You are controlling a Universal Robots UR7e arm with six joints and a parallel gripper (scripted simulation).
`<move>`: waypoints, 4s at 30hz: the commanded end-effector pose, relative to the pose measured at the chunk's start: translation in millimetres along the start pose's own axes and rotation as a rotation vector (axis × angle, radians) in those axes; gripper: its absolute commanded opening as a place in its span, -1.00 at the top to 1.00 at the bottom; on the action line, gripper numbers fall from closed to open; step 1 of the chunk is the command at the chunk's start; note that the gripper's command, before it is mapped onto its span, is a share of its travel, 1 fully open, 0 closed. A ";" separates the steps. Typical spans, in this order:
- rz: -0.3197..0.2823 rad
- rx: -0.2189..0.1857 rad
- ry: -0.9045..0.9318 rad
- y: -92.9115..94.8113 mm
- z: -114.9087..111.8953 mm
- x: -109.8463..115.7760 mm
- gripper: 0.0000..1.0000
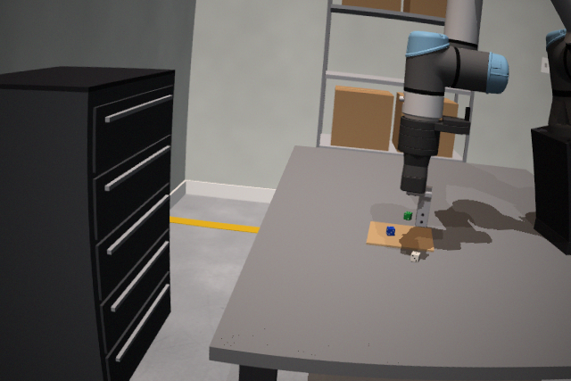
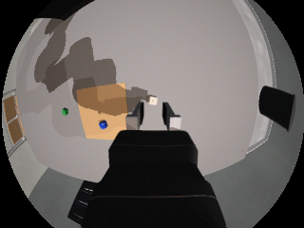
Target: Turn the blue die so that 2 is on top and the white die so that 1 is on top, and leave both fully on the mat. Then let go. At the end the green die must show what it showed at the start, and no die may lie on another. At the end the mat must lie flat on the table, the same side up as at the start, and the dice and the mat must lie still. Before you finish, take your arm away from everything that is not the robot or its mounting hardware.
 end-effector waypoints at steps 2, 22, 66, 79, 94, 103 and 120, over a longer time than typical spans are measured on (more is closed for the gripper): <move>-0.001 0.000 0.000 -0.3 0.1 0.3 -0.27; -0.001 0.000 0.000 3.3 0.1 0.3 -0.27; -0.001 0.000 0.000 50.5 0.8 0.0 -0.27; -0.001 0.000 0.000 52.0 0.8 0.0 -0.27; -0.001 0.000 0.000 52.0 0.8 0.0 -0.27; -0.001 0.000 0.000 52.0 0.8 0.0 -0.27; -0.001 0.000 0.000 55.5 0.8 0.0 -0.27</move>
Point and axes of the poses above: the point where the finger pads meet when closed, its own y axis out along the fingers, its own z axis across the jaws, x = y × z, the point moved 7 cm from there along -y, back along the fingers, and after that the axes turned 10 degrees about -y, right-handed, at the moved point
